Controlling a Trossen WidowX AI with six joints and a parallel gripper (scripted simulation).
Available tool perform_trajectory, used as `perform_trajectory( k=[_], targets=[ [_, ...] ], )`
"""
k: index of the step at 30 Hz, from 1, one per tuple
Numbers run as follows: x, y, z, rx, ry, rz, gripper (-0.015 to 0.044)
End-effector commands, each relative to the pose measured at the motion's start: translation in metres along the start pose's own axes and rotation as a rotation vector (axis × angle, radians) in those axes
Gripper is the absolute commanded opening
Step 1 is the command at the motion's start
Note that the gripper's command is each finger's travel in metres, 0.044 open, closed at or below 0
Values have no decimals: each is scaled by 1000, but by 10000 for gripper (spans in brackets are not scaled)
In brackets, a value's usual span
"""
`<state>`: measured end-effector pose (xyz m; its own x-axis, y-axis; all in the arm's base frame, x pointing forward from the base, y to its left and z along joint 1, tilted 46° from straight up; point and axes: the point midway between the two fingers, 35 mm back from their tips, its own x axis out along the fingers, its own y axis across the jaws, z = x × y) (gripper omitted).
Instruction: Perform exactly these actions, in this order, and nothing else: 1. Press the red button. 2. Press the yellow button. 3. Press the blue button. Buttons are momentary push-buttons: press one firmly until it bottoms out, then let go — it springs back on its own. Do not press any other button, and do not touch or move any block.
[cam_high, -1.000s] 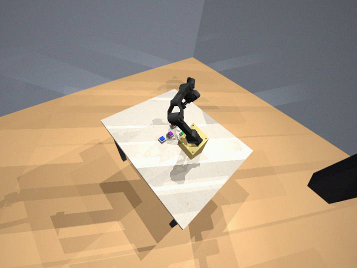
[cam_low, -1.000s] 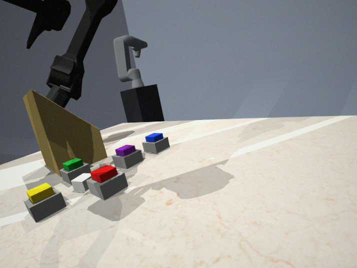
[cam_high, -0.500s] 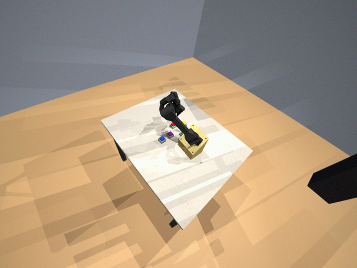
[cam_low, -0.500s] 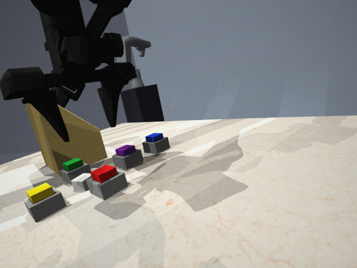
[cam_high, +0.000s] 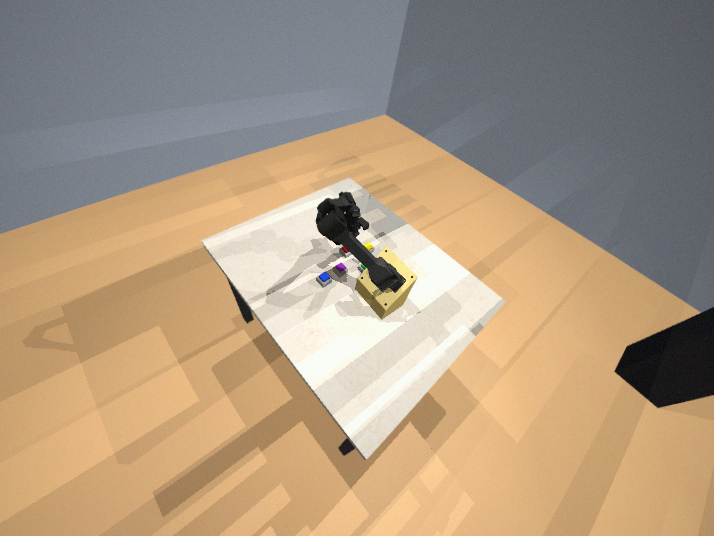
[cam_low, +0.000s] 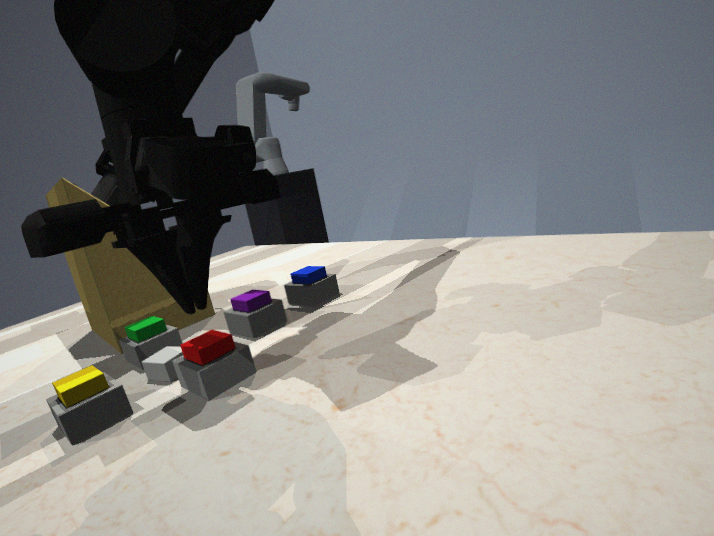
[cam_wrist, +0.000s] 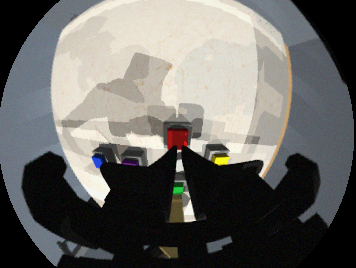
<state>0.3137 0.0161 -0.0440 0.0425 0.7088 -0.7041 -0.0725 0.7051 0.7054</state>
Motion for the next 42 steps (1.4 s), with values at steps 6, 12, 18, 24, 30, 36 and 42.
perform_trajectory(
  k=[6, 12, 18, 24, 30, 36, 42],
  targets=[
    [5, 0, 0, 6, -1, 2, 20],
    [15, 0, 0, 6, -1, 2, 20],
    [25, 0, 0, 6, -1, 3, 20],
    [34, 1, 0, 6, -1, 4, 20],
    [35, 1, 0, 6, -1, 4, 20],
    [35, 1, 0, 6, -1, 4, 20],
    [35, 1, 0, 6, -1, 4, 20]
  ],
)
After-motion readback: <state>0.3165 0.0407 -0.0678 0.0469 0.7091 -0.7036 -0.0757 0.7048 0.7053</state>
